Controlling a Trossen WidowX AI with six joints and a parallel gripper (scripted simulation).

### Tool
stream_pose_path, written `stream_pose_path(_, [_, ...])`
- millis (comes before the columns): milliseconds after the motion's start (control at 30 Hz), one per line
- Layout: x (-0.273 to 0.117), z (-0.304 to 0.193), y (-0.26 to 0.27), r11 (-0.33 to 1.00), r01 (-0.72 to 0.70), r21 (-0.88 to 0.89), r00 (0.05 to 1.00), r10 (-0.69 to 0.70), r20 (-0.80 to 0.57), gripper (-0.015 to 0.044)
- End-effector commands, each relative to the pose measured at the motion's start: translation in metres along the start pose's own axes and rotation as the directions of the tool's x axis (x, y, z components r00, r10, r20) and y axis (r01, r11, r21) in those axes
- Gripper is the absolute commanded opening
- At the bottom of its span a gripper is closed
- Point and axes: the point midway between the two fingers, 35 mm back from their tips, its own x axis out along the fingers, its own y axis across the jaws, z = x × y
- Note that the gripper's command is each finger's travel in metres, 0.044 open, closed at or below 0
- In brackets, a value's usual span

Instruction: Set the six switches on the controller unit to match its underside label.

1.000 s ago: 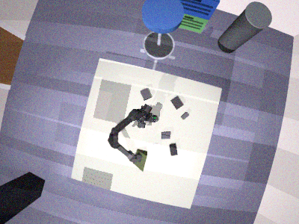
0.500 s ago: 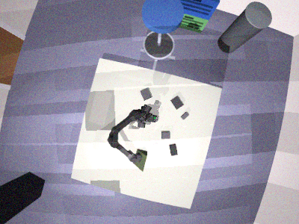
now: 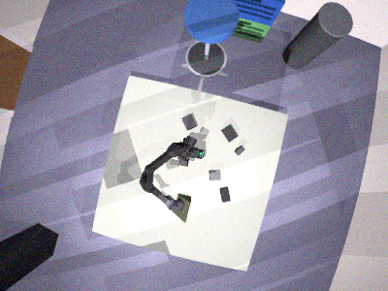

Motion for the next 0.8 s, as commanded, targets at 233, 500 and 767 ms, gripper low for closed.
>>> stream_pose_path(233, [0.001,0.000,-0.004,1.000,-0.001,0.003,1.000,0.001,-0.003,0.0032])
stream_pose_path(500, [0.001,-0.001,-0.012,1.000,-0.001,0.004,1.000,0.001,-0.003,0.0000])
stream_pose_path(767, [0.001,-0.001,-0.019,1.000,-0.001,0.004,1.000,0.001,-0.003,0.0000])
